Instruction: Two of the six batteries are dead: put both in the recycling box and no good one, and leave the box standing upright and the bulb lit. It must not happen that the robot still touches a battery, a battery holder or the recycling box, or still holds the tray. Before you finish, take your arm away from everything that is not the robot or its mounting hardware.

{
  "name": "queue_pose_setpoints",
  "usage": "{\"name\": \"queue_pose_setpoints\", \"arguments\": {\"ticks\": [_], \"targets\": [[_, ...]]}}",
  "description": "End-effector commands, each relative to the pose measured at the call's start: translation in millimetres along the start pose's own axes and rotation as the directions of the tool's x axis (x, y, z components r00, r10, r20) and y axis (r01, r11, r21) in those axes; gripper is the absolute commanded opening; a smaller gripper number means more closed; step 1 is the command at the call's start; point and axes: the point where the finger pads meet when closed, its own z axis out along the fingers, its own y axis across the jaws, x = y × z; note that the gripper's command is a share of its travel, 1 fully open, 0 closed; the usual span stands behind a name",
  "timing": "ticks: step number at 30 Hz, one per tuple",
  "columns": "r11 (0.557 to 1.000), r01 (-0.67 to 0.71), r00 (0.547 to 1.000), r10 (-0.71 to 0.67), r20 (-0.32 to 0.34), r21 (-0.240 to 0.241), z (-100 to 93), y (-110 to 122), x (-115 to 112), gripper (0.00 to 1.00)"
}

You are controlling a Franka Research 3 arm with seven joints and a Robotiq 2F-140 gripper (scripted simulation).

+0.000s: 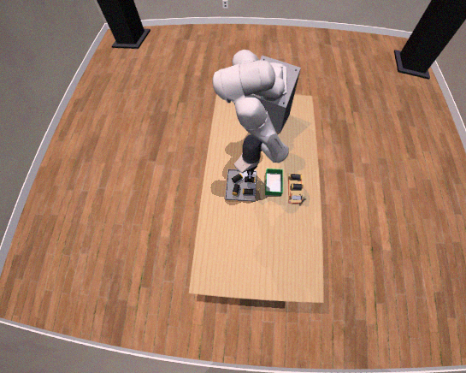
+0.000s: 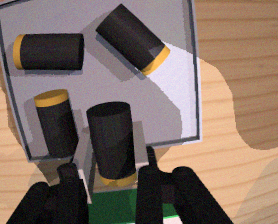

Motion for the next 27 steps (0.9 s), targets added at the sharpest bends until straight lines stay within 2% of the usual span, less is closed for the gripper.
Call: {"name": "queue_pose_setpoints", "arguments": {"ticks": [1,13,22,27], "targets": [[1.0,-0.004,1.0,0.004,-0.001,0.0,-0.1,0.6,0.1,0.16],[1.0,-0.004,1.0,0.004,-0.001,0.0,2.2,0.6,0.1,0.16],[1.0,-0.004,1.0,0.004,-0.001,0.001,38.7,0.5,0.1,0.16],[1.0,-0.004,1.0,0.004,-0.001,0.0,44.4,0.6,0.1,0.16]]}}
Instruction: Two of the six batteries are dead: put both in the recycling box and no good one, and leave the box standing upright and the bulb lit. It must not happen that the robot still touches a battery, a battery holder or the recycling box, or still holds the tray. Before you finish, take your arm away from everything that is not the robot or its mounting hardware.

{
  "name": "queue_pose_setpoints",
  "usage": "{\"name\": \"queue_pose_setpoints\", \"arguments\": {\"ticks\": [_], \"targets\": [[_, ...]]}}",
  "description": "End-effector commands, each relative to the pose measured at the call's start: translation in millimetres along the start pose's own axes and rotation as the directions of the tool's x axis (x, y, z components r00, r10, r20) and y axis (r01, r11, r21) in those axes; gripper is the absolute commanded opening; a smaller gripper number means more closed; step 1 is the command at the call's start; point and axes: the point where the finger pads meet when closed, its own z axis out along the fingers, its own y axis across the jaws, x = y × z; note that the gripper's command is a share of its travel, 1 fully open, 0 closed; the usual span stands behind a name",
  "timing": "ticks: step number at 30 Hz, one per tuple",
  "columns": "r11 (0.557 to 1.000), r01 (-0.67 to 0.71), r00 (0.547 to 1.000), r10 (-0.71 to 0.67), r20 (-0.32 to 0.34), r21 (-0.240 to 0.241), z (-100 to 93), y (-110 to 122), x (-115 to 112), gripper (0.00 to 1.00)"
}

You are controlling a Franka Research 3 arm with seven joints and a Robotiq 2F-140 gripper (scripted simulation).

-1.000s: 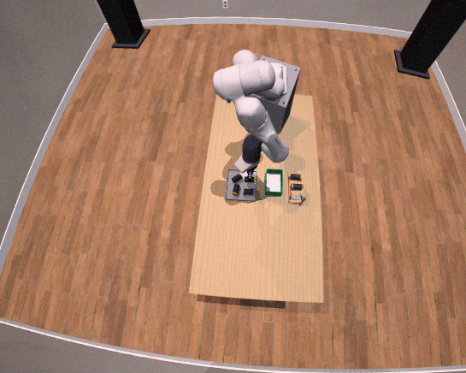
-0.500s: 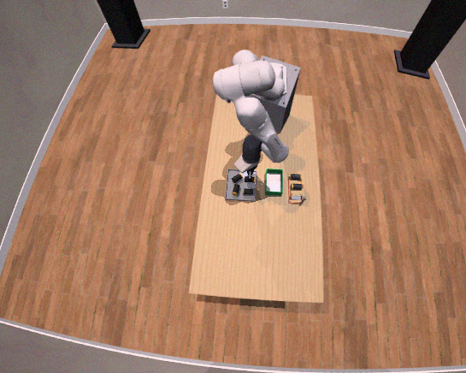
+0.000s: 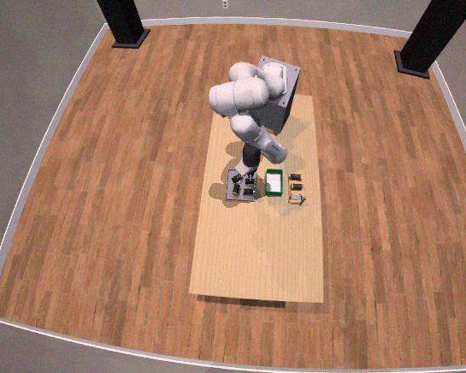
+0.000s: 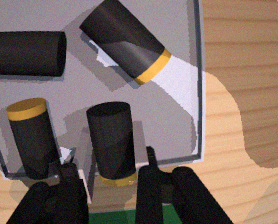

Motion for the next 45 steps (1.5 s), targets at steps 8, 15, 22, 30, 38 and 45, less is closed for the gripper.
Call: {"name": "queue_pose_setpoints", "arguments": {"ticks": [8,15,22,30,38,45], "targets": [[0.999,-0.034,0.999,0.034,-0.01,0.022,2.1,-8.4,3.3,0.16],[0.999,-0.034,0.999,0.034,-0.01,0.022,2.1,-8.4,3.3,0.29],[0.999,-0.034,0.999,0.034,-0.01,0.022,2.1,-8.4,3.3,0.29],[0.999,-0.034,0.999,0.034,-0.01,0.022,2.1,-8.4,3.3,0.29],[0.999,-0.034,0.999,0.034,-0.01,0.022,-1.2,-8.4,3.2,0.29],[0.999,-0.034,0.999,0.034,-0.01,0.022,-24.7,-7.8,3.0,0.29]]}}
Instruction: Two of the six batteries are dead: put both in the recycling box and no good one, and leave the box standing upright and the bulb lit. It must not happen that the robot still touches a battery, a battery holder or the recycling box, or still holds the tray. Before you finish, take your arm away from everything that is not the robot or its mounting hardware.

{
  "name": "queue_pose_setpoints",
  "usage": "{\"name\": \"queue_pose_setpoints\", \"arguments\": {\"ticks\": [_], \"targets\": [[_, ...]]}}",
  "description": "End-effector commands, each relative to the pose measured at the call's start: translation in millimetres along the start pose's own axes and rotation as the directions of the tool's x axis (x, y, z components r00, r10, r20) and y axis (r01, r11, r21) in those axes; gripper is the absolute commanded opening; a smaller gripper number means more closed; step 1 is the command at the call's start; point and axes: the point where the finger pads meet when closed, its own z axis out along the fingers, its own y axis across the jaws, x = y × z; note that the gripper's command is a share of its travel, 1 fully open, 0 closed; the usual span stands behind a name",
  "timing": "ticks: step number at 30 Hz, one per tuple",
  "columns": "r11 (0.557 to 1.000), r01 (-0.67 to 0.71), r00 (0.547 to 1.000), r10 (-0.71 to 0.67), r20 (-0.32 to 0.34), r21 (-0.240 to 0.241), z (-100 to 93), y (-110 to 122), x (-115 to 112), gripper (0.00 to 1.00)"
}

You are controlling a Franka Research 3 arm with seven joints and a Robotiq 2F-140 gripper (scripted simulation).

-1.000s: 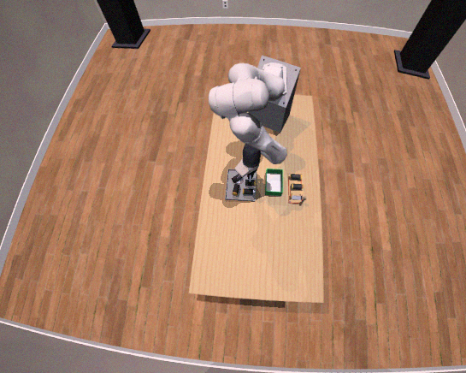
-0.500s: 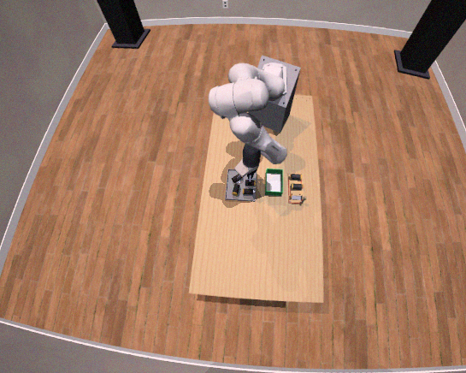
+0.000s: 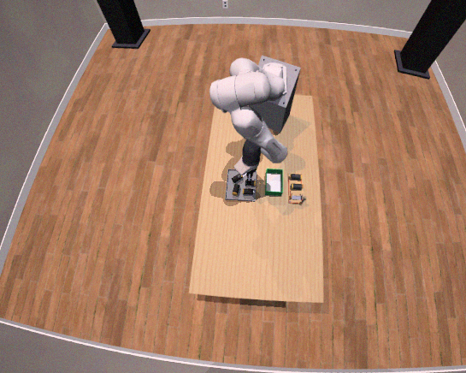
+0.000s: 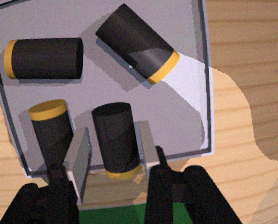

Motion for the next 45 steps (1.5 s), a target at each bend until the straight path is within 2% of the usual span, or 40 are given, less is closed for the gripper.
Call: {"name": "queue_pose_setpoints", "arguments": {"ticks": [1,3,11,23,33,42,45], "targets": [[1.0,0.012,1.0,-0.012,0.007,-0.01,-12.7,3.6,-2.4,0.29],[1.0,0.012,1.0,-0.012,0.007,-0.01,-12.7,3.6,-2.4,0.29],[1.0,0.012,1.0,-0.012,0.007,-0.01,-43.8,3.3,-2.2,0.29],[1.0,0.012,1.0,-0.012,0.007,-0.01,-48.9,3.2,-2.1,0.29],[1.0,0.012,1.0,-0.011,0.007,-0.01,-94.4,2.7,-1.9,0.29],[1.0,0.012,1.0,-0.011,0.007,-0.01,-96.7,3.0,-0.9,0.29],[1.0,0.012,1.0,-0.011,0.007,-0.01,-96.7,6.1,8.7,0.29]]}}
